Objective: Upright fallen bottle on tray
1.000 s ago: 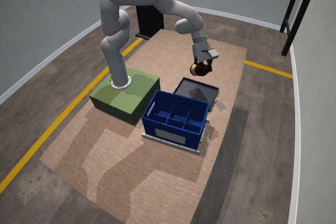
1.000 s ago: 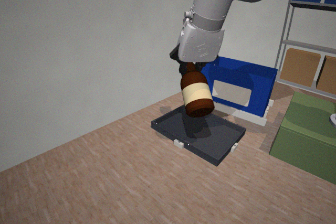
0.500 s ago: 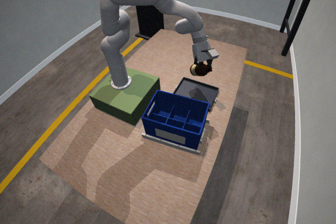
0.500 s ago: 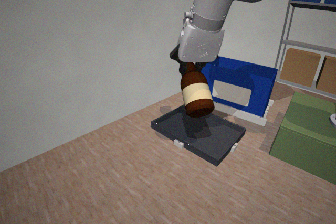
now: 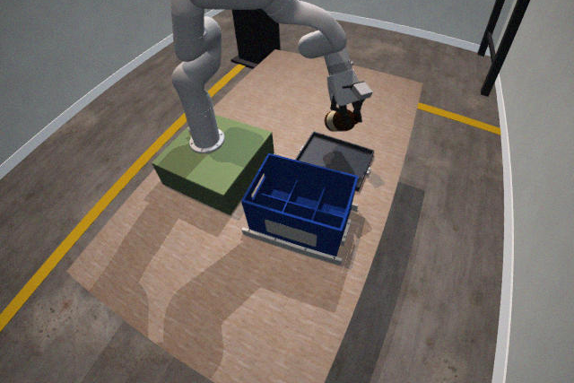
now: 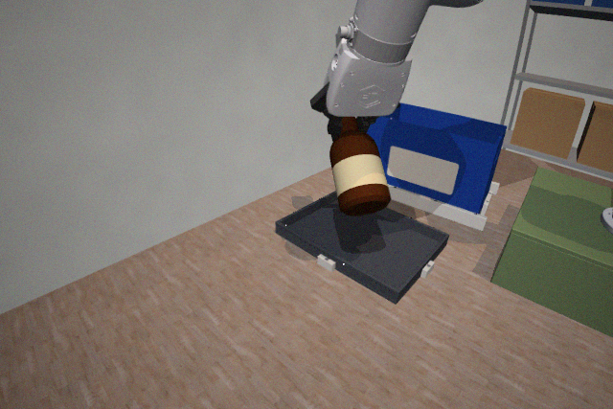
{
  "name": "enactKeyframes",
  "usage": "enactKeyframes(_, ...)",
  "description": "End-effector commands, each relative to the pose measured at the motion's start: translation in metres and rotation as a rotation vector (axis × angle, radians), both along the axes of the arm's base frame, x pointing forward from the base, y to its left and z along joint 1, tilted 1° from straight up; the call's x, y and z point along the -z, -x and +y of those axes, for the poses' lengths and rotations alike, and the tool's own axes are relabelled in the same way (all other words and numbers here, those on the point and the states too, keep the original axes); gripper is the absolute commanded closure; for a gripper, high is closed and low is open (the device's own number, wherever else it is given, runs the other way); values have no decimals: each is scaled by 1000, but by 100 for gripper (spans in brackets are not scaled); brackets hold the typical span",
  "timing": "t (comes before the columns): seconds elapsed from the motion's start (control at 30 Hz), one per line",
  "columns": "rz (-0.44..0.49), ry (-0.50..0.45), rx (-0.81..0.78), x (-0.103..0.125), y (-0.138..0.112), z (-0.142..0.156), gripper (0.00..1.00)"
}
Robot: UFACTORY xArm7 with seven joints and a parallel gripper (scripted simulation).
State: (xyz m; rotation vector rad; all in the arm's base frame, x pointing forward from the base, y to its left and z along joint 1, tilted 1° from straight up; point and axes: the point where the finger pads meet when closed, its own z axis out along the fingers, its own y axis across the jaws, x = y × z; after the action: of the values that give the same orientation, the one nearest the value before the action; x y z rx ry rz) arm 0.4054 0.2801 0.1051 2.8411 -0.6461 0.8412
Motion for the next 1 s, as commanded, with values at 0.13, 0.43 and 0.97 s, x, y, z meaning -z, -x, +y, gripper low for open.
enactKeyframes(0.13,-48,20,2,-2,-1,1,100)
enactKeyframes(0.43,-99,38,1,-3,-1,2,100)
enactKeyframes(0.97,-116,43,0,-3,-1,2,100)
